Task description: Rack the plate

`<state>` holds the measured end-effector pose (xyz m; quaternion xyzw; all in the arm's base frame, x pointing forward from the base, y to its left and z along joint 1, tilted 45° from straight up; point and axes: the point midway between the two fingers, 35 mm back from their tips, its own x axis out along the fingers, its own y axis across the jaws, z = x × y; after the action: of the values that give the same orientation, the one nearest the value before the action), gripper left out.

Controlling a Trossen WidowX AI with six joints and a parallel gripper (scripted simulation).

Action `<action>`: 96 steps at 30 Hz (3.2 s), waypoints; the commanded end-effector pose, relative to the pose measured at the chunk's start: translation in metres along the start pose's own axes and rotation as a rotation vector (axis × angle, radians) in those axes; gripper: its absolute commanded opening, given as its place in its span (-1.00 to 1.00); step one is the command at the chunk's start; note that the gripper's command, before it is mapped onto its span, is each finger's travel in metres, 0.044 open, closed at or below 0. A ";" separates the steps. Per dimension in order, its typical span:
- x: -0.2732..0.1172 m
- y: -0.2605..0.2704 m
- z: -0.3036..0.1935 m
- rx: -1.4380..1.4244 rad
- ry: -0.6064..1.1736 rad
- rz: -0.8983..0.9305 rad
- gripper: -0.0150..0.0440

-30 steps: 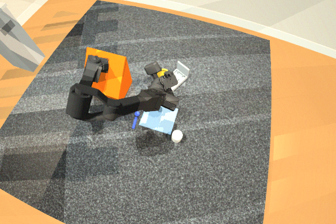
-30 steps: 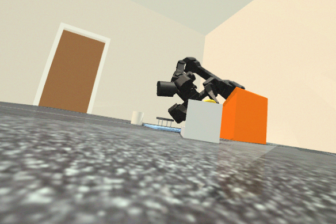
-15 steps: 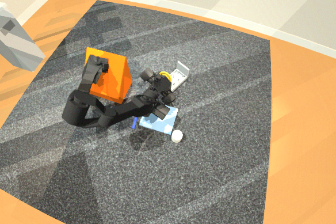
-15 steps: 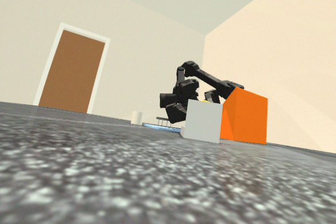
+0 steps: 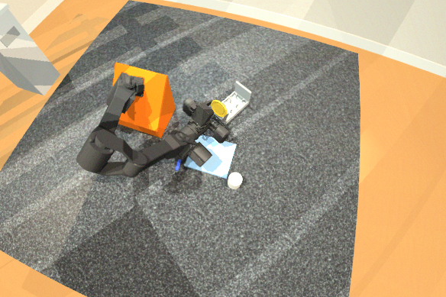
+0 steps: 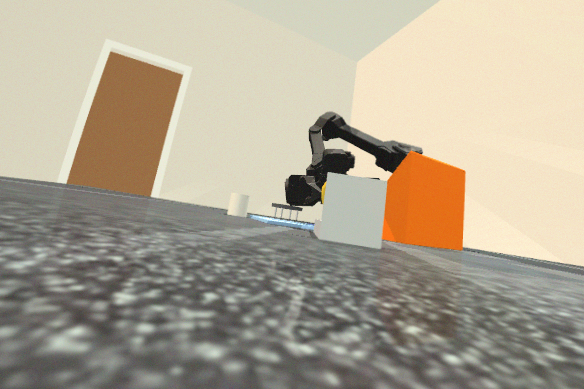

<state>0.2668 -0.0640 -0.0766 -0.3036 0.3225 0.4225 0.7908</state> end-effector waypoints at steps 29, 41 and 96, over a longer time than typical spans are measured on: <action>0.018 -0.004 0.005 -0.116 -0.043 -0.065 -0.49; 0.030 -0.004 0.007 -0.124 -0.044 -0.072 -0.49; 0.036 -0.003 -0.009 -0.136 -0.038 -0.084 0.86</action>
<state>0.2826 -0.0548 -0.1087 -0.3619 0.2648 0.4155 0.7914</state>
